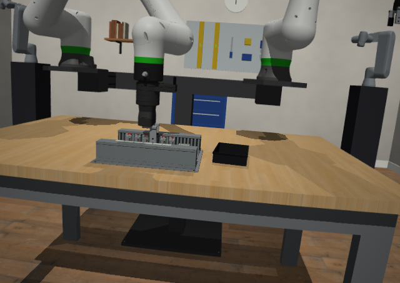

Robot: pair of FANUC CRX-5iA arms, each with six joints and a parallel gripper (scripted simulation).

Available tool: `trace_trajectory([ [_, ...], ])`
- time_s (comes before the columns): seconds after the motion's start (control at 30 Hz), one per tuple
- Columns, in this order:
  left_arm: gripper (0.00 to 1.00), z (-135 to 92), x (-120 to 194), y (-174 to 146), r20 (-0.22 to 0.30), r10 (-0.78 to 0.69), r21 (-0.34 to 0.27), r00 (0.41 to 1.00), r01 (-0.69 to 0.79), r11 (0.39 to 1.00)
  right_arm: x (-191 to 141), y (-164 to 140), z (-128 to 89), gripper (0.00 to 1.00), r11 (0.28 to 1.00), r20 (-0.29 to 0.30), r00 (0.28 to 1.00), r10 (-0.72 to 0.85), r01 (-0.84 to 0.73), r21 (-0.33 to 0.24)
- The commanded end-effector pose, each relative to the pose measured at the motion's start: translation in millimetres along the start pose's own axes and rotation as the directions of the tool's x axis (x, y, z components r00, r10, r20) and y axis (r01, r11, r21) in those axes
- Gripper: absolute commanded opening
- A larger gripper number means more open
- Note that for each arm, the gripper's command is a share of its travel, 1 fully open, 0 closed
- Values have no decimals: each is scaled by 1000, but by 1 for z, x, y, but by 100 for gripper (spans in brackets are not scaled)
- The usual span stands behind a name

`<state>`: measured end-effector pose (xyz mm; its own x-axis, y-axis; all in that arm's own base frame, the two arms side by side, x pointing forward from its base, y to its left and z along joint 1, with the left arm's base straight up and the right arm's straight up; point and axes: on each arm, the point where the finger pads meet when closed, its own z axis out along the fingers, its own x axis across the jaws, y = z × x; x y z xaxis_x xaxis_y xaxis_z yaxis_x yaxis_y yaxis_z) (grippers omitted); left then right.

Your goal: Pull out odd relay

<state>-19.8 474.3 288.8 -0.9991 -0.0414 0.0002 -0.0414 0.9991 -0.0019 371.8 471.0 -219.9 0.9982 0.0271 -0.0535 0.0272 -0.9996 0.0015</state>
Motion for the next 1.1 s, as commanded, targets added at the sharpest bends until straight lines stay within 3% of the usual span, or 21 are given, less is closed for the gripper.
trace_trajectory([
  [0.0,100,-1,0,0,0,0,-2,1000,0,1000,1,-1,-1,0,1000,0,1000,0,0,1],
  [1.07,100,-1,0,0,0,0,-2,1000,0,1000,-1,-1,-1,0,1000,-53,999,0,0,1],
])
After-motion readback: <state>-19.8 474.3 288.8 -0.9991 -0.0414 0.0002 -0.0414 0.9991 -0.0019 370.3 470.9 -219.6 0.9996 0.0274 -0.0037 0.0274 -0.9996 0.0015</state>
